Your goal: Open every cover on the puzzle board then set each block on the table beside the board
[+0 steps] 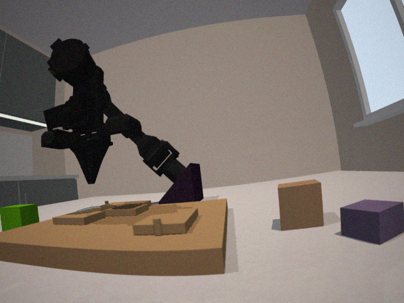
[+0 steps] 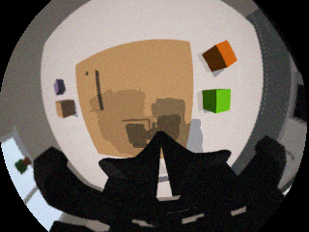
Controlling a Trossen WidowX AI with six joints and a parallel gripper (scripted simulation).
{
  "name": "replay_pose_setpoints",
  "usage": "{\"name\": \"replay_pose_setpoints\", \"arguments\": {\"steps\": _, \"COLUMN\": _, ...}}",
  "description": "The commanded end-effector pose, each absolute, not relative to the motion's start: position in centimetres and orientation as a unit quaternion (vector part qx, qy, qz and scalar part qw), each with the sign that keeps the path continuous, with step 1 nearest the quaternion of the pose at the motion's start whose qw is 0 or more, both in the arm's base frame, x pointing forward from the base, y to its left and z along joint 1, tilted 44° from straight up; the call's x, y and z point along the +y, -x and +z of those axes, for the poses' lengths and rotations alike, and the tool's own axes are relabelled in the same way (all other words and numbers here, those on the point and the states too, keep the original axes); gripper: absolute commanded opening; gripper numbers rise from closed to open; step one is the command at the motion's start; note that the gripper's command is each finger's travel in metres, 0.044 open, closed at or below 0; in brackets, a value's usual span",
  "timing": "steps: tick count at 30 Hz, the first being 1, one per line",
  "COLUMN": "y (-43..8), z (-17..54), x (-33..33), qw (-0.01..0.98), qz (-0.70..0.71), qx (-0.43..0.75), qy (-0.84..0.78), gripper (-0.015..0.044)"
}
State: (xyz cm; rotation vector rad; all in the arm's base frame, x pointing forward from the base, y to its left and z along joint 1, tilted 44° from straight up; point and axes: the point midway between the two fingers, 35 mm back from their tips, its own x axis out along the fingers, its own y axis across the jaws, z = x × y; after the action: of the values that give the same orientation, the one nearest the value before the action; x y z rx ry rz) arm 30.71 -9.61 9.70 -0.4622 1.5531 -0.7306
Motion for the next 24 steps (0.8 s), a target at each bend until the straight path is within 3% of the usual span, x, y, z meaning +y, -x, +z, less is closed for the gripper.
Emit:
{"name": "replay_pose_setpoints", "arguments": {"steps": 1, "y": -30.5, "z": 9.2, "x": -10.0, "qw": 0.627, "qz": -0.318, "qx": 0.681, "qy": 0.203, "gripper": 0.0}}
{"name": "replay_pose_setpoints", "arguments": {"steps": 24, "y": -30.2, "z": 7.5, "x": -11.5, "qw": 0.628, "qz": -0.318, "qx": 0.681, "qy": 0.203, "gripper": 0.0}}
